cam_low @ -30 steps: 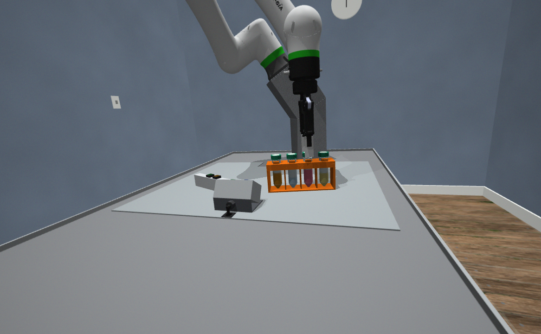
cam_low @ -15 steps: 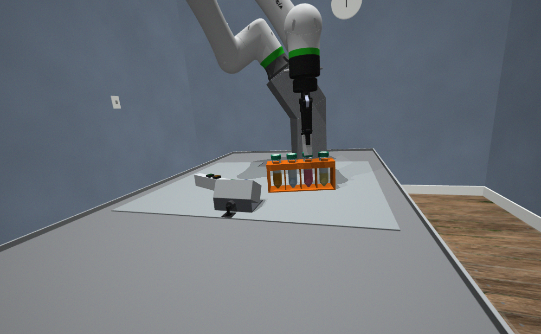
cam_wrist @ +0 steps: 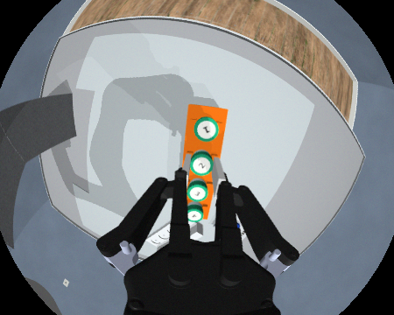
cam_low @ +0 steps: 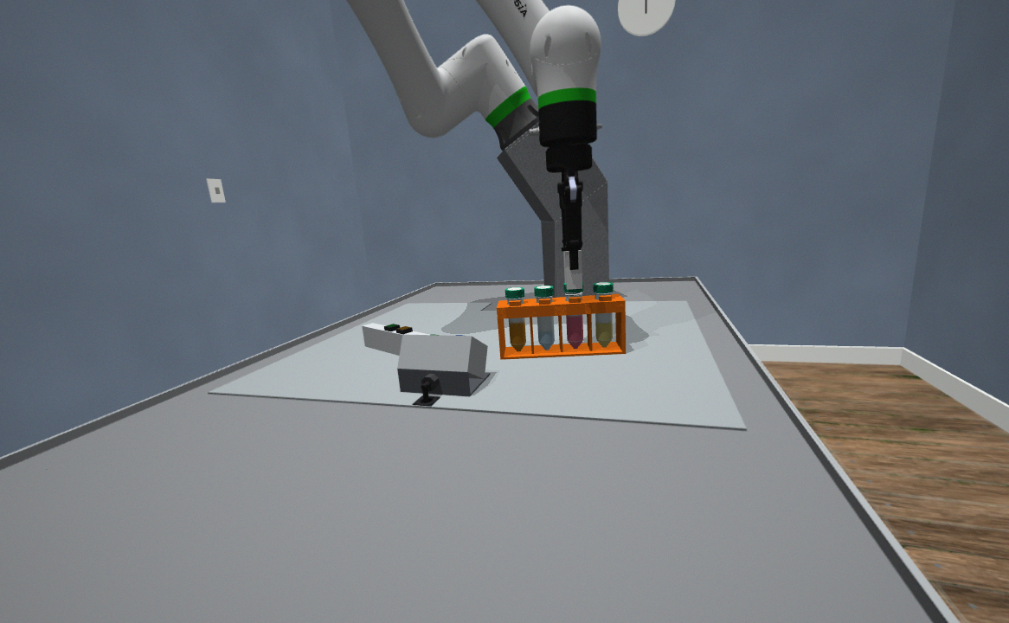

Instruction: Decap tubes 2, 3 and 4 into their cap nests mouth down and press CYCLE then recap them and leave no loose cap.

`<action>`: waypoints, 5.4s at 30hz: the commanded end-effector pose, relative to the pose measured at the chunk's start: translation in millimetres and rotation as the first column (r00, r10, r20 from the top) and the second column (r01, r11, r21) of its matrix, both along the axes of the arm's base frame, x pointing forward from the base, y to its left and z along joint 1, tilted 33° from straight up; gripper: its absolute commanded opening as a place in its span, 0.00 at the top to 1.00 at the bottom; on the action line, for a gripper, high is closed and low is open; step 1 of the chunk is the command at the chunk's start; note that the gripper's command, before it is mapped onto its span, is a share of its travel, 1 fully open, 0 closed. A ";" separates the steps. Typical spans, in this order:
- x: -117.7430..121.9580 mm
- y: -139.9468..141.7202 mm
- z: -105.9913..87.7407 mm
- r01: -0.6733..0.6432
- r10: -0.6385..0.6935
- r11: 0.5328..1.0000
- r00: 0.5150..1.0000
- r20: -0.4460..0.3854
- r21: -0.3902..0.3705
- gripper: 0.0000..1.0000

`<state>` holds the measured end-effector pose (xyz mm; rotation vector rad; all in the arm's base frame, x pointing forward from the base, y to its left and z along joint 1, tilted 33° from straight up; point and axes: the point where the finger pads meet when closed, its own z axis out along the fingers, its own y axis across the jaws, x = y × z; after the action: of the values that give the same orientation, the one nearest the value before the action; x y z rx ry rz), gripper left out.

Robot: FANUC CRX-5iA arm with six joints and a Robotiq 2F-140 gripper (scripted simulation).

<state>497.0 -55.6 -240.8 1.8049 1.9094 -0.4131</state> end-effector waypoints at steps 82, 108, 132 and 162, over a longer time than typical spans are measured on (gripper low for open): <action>-52.8 -236.6 174.5 -0.694 0.640 0.716 0.616 -0.460 0.067 1.00; -35.4 -300.4 74.3 -0.694 0.640 0.716 0.616 -0.460 0.067 1.00; -35.8 -301.6 71.5 -0.694 0.640 0.716 0.616 -0.460 0.067 1.00; -35.1 -306.5 62.8 -0.694 0.640 0.716 0.616 -0.460 0.067 1.00</action>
<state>461.6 -361.5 -176.9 0.8136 2.6382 -0.6931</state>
